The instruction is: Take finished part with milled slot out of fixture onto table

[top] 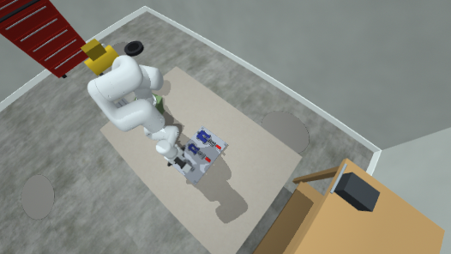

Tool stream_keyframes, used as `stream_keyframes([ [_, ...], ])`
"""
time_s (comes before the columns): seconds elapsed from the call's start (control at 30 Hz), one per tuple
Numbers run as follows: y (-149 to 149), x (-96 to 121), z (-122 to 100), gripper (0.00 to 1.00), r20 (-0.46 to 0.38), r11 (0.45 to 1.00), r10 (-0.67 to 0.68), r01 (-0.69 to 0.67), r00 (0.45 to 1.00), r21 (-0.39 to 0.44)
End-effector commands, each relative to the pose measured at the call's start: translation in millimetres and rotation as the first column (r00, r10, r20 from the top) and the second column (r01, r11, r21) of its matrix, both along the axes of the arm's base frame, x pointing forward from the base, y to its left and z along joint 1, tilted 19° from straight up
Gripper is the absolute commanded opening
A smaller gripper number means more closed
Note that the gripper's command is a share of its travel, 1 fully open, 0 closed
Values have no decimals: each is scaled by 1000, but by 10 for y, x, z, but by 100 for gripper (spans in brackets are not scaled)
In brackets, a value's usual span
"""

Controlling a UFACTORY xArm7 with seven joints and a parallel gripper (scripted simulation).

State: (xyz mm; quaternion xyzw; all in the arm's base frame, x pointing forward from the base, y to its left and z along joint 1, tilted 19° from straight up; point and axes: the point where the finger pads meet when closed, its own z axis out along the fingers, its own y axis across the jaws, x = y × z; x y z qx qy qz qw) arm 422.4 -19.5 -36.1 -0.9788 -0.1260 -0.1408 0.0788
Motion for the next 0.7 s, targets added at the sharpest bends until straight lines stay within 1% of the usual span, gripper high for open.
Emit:
stream_keyframes([
  [0.0,-26,-33,87,0,3,1000,-1,1,1000,0],
  [0.27,-53,-87,186,0,3,1000,-1,1,1000,0],
  [0.67,-56,-93,197,0,3,1000,-1,1,1000,0],
])
